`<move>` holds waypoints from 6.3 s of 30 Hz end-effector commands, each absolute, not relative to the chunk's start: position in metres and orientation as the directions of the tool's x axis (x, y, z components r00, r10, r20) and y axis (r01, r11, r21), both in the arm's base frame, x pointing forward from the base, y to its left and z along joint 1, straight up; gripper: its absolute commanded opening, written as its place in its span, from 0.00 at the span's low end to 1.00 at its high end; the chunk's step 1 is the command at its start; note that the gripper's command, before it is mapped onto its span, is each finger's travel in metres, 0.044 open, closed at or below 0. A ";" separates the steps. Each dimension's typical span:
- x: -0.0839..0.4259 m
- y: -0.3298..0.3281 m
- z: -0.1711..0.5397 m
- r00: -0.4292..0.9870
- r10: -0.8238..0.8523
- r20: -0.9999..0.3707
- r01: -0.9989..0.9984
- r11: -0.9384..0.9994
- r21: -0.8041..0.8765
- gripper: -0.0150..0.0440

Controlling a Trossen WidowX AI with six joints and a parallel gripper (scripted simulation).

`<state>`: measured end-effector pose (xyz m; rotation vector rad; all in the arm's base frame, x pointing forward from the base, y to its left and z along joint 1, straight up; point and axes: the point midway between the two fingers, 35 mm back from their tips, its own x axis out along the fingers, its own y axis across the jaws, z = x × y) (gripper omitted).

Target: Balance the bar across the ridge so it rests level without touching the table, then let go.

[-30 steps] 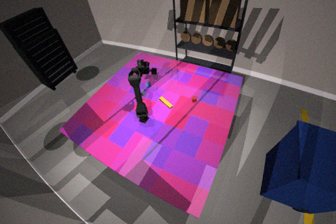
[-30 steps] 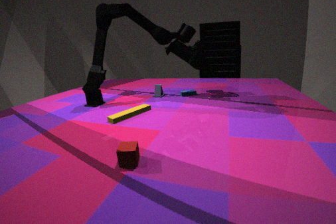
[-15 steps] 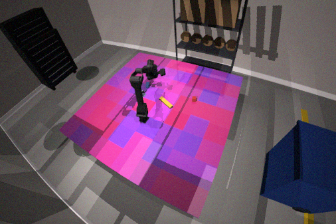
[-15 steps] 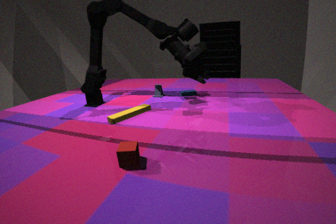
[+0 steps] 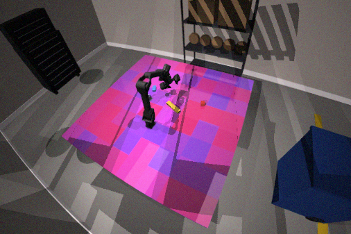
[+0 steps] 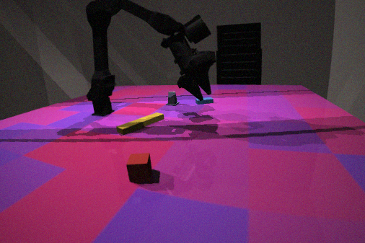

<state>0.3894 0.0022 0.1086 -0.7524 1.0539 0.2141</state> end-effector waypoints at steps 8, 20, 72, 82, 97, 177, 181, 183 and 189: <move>0.351 -0.044 0.106 0.370 -0.191 -0.909 -0.646 0.650 -0.400 0.79; 0.298 -0.084 0.107 0.211 -0.152 -0.966 -0.795 0.548 -0.260 0.79; 0.219 -0.111 0.046 0.020 -0.010 -1.000 -0.924 0.383 -0.022 0.79; 0.219 -0.111 0.045 0.020 -0.010 -1.000 -0.924 0.383 -0.022 0.79; 0.220 -0.111 0.047 0.022 -0.015 -1.000 -0.921 0.388 -0.026 0.50; 0.250 0.005 0.149 0.023 0.000 -1.000 -0.976 0.214 -0.022 0.25; 0.250 0.020 0.149 0.023 0.002 -1.000 -0.981 0.193 -0.022 0.25; 0.250 0.028 0.149 0.023 0.003 -1.000 -0.983 0.181 -0.022 0.25; 0.248 0.051 0.150 0.023 0.005 -1.000 -0.989 0.148 -0.022 0.25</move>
